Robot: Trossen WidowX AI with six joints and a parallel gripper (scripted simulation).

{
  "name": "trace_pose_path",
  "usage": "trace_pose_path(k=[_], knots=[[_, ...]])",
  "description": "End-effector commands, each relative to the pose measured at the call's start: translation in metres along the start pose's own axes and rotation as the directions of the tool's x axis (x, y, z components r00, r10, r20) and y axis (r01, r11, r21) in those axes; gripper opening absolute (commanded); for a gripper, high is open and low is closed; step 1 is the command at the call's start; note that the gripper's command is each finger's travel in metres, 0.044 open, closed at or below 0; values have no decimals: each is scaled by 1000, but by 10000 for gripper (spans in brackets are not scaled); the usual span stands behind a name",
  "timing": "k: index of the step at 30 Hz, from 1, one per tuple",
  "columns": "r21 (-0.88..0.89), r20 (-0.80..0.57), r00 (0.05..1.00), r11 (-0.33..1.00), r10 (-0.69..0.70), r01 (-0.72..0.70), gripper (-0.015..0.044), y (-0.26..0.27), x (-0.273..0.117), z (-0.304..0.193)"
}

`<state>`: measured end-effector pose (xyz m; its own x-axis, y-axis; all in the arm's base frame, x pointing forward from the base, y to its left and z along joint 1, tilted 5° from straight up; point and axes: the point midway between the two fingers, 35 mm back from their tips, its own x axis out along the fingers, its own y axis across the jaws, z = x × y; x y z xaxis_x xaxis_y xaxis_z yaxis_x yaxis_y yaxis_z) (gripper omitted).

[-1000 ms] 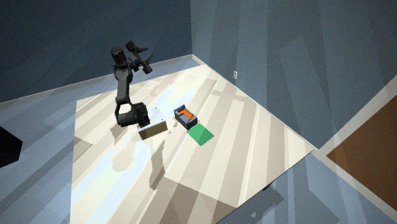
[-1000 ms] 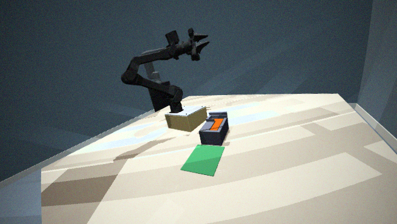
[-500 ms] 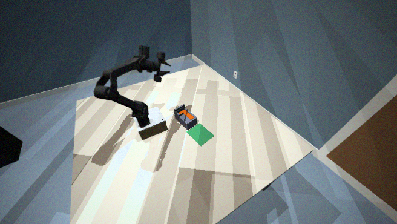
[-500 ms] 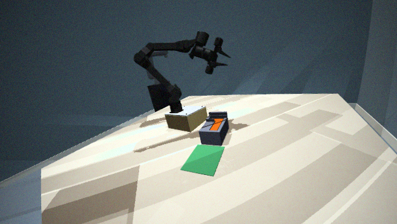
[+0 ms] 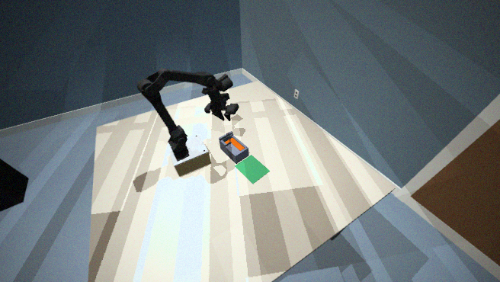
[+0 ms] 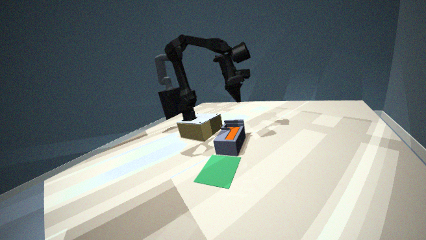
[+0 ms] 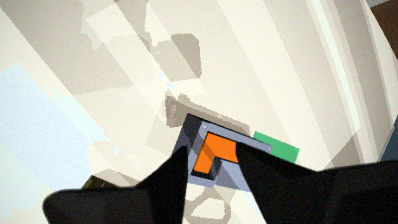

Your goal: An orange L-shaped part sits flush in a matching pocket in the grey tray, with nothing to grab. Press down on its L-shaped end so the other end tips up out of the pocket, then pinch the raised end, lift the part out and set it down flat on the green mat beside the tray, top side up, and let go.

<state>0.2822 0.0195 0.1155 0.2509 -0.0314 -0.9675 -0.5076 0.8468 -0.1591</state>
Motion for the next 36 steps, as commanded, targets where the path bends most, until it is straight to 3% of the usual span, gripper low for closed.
trace_pose_path(k=[1, 11, 19, 36], knots=[[449, -138, 966, 883, 220, -137, 180, -12, 18, -32], [449, -138, 966, 883, 220, -137, 180, -12, 21, -32], [449, -138, 966, 883, 221, -138, 180, 5, 90, -42], [449, -138, 965, 883, 221, -138, 180, 8, 107, -44]])
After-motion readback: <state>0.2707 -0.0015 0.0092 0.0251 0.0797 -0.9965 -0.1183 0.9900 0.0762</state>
